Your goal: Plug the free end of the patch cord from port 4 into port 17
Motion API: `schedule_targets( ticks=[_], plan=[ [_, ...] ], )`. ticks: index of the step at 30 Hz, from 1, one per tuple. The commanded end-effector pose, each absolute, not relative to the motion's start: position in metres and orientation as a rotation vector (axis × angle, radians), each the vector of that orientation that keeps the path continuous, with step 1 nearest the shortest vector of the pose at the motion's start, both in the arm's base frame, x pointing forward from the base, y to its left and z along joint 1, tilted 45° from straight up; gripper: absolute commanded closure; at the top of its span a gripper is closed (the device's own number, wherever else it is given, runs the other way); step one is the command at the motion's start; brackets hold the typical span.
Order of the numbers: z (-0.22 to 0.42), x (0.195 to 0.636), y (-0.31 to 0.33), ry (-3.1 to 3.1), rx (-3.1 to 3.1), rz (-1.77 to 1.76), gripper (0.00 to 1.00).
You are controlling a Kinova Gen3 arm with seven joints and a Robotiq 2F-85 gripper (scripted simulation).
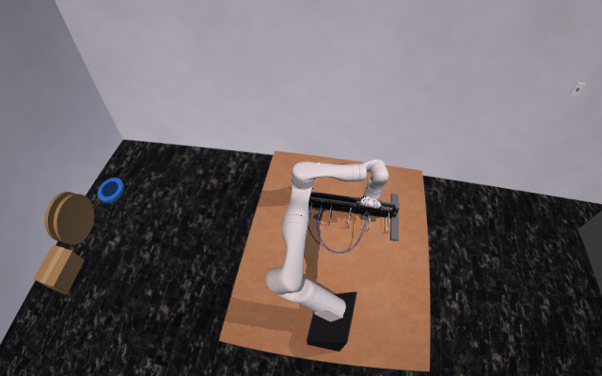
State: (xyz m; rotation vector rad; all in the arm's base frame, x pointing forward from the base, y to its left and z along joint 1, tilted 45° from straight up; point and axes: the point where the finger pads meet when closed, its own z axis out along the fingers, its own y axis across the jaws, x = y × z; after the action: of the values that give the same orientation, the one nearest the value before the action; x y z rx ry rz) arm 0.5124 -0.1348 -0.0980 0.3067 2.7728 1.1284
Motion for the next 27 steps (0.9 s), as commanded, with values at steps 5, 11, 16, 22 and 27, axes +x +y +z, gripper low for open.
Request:
schedule_targets(
  ticks=[5, 11, 16, 22, 27],
  plan=[
    [-0.098, 0.526, -0.139, 2.772, 0.314, 1.120, 1.00],
    [-0.098, 0.531, -0.140, 2.772, 0.314, 1.120, 1.00],
    [-0.098, 0.535, -0.141, 2.771, 0.310, 1.120, 1.00],
    [-0.098, 0.534, -0.142, 2.771, 0.310, 1.120, 1.00],
    [-0.098, 0.534, -0.143, 2.770, 0.314, 1.121, 1.00]
  ],
)
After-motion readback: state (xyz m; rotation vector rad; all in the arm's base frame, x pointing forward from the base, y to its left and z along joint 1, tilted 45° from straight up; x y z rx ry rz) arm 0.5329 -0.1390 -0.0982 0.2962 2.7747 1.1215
